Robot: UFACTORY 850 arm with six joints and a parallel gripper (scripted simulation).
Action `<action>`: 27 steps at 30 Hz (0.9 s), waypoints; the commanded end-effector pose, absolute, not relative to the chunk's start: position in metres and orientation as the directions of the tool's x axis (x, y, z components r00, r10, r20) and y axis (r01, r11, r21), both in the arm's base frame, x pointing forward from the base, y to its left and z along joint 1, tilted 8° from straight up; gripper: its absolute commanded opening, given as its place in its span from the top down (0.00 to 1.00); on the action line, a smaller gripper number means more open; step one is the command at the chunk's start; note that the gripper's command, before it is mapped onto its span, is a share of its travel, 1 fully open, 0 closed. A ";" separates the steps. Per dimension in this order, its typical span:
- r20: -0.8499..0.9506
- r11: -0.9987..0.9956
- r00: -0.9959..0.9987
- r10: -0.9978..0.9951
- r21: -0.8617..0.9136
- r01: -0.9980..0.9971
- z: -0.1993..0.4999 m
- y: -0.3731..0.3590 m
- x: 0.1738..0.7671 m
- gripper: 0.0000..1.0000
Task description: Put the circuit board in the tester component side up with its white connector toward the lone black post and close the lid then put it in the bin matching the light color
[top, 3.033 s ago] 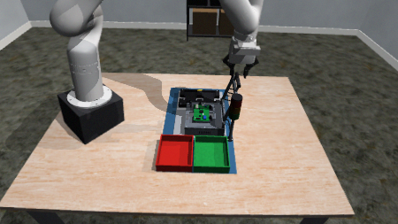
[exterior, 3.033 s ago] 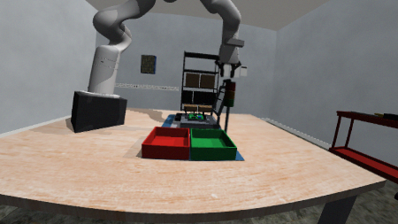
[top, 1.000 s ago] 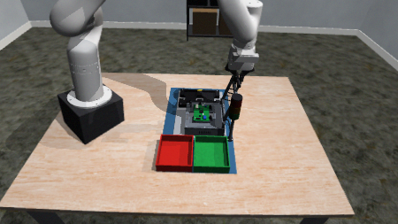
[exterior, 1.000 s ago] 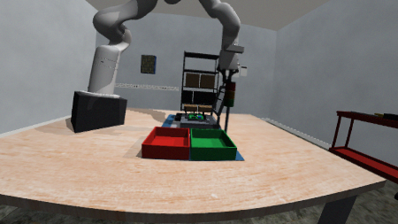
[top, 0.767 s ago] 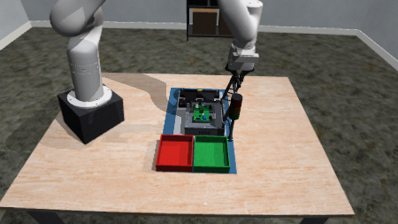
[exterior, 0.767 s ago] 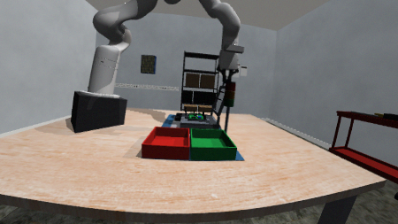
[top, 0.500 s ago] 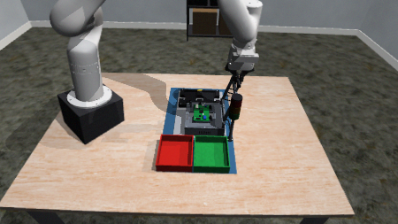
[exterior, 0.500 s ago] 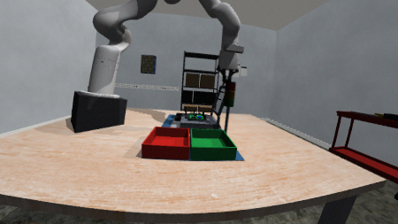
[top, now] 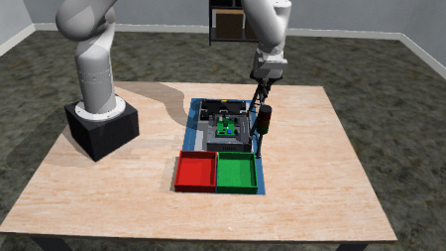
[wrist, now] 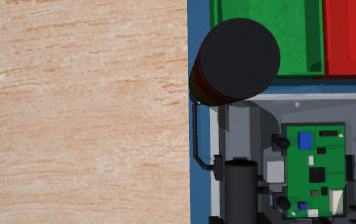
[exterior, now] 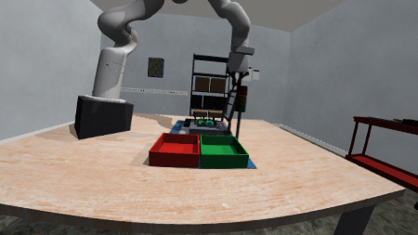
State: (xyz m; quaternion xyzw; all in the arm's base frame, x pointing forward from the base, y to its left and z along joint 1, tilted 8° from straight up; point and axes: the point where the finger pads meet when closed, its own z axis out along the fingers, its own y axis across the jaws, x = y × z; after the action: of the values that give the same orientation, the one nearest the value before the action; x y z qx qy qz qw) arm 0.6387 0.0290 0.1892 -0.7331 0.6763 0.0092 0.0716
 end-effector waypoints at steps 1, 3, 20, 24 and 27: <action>-0.110 -0.075 0.085 -0.990 -0.093 -0.993 0.191 0.028 0.632 1.00; -0.110 -0.075 0.085 -0.990 -0.093 -0.993 0.191 0.028 0.629 1.00; -0.110 -0.075 0.085 -0.990 -0.093 -0.993 0.188 0.024 0.584 1.00; -0.110 -0.075 0.085 -0.990 -0.093 -0.993 0.184 0.023 0.567 1.00; -0.110 -0.075 0.085 -0.990 -0.093 -0.993 0.179 0.023 0.553 1.00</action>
State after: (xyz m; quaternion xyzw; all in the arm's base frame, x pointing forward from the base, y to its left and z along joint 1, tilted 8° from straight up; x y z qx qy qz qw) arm 0.5727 0.0239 0.1838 -0.7331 0.6764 0.0102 0.0701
